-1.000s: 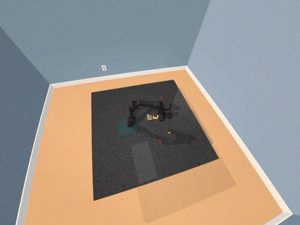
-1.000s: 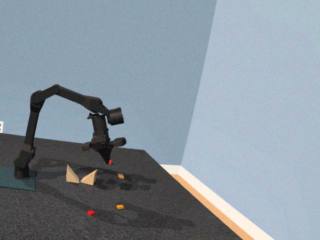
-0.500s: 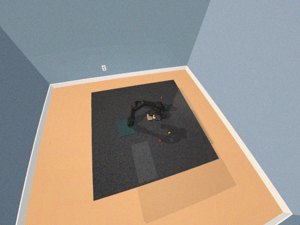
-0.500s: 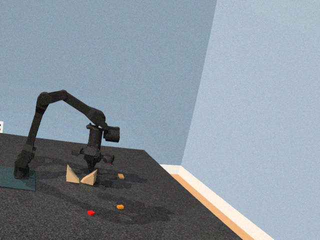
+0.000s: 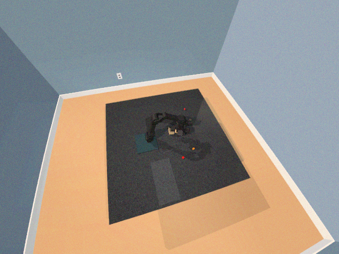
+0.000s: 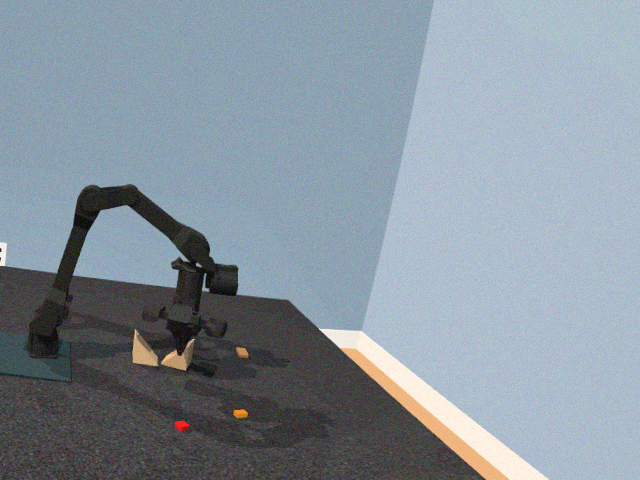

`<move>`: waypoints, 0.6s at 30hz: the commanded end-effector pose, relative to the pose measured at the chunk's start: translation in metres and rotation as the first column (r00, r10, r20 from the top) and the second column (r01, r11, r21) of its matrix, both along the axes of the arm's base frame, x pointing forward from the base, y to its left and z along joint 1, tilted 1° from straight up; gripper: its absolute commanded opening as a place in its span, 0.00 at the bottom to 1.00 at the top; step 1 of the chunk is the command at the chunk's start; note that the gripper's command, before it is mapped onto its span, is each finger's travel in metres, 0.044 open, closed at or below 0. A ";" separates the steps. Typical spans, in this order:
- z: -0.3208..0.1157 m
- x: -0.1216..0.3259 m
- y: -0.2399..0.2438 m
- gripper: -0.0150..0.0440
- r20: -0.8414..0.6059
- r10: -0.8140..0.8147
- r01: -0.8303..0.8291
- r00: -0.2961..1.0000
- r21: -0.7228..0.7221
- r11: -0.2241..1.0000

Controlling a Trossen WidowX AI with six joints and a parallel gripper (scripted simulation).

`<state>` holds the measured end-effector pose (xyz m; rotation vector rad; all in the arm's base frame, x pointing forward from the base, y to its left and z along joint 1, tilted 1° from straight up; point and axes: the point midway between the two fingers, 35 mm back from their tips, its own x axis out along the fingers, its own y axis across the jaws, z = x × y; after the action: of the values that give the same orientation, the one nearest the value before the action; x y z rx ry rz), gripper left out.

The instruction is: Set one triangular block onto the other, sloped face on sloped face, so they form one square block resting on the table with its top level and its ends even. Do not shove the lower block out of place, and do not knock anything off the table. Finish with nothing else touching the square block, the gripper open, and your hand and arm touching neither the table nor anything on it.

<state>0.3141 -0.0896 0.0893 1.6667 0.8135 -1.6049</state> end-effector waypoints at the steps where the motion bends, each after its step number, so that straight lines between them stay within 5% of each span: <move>1: -0.008 -0.001 0.001 0.25 -0.005 0.005 -0.005 1.000 0.007 1.000; 18: -0.034 -0.002 0.001 0.25 -0.006 0.005 -0.005 1.000 0.007 1.000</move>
<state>0.3140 -0.0895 0.0602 1.6661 0.8144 -1.6057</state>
